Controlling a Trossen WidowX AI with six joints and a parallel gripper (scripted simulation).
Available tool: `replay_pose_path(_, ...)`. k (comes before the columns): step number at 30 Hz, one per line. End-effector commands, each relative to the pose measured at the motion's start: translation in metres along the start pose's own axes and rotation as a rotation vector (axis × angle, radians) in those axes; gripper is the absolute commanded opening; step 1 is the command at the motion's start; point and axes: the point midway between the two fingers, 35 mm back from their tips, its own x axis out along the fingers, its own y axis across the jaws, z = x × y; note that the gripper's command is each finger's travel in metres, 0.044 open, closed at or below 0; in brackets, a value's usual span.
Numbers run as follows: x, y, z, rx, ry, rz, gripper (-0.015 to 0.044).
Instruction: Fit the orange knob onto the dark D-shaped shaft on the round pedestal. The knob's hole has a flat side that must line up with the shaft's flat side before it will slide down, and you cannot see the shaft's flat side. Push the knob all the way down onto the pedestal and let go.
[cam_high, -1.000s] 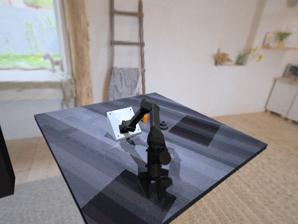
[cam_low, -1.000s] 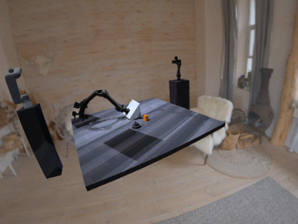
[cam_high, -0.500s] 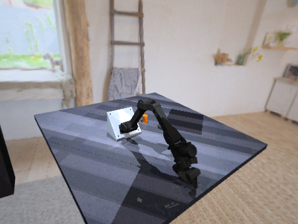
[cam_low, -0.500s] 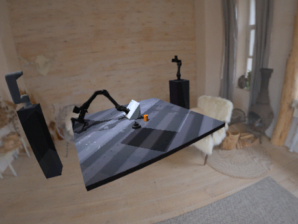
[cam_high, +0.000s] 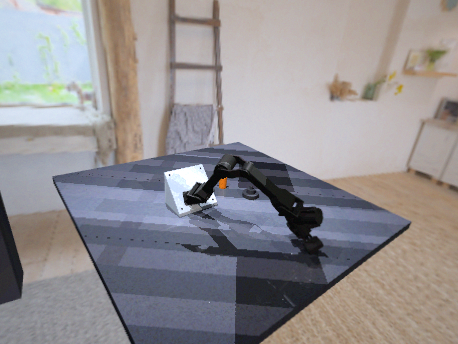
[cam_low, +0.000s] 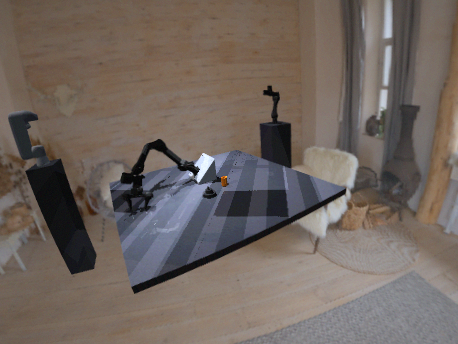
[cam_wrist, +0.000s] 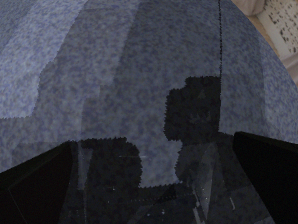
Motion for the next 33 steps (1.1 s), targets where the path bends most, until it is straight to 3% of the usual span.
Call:
replay_pose_path(1,0.013,0.06,0.026,0.041,-0.002,0.135,0.044)
replay_pose_path(9,0.018,0.193,0.05,0.11,0.127,0.401,0.044)
replay_pose_path(15,-0.004,0.296,0.052,0.102,0.283,0.553,0.044)
replay_pose_path(25,-0.091,0.445,0.026,-0.01,0.543,0.646,0.044)
replay_pose_path(33,-0.171,0.519,-0.025,-0.178,0.675,0.522,0.044)
